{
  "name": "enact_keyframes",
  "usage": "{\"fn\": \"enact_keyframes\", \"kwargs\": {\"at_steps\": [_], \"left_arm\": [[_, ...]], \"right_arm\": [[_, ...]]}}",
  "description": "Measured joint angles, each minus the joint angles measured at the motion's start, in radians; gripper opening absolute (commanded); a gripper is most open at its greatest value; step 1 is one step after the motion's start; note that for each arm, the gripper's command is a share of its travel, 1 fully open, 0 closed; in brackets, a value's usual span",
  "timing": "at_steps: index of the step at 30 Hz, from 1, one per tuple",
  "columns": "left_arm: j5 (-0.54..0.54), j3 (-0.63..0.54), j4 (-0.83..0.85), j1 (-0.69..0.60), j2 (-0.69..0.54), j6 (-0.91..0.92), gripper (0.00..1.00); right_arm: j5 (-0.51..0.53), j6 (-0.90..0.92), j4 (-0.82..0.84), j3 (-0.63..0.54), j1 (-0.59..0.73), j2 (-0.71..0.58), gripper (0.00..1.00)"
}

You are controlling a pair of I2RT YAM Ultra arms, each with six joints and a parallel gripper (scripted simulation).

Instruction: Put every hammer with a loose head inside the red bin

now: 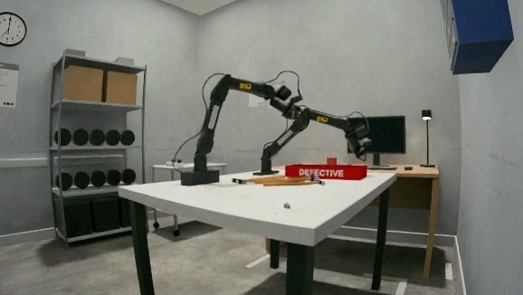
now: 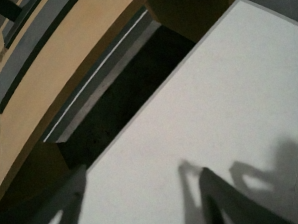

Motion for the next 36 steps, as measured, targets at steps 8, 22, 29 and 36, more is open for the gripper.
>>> {"fn": "enact_keyframes", "kwargs": {"at_steps": [8, 22, 29, 36], "left_arm": [[0.057, -0.002, -0.014, -0.028, -0.001, 0.023, 0.45], [0.379, -0.049, -0.150, -0.342, -0.102, 0.143, 0.45], [0.542, -0.049, -0.267, -0.480, -0.113, 0.249, 0.45], [0.658, -0.061, -0.377, -0.581, -0.109, 0.369, 0.45]], "right_arm": [[-0.176, -0.063, -0.167, -0.155, -0.038, -0.107, 0.55], [-0.443, -0.402, -0.256, -0.509, -0.203, -0.296, 0.55], [-0.550, -0.637, -0.219, -0.649, -0.324, -0.302, 0.55], [-0.648, -0.851, -0.156, -0.720, -0.393, -0.237, 0.55]]}}
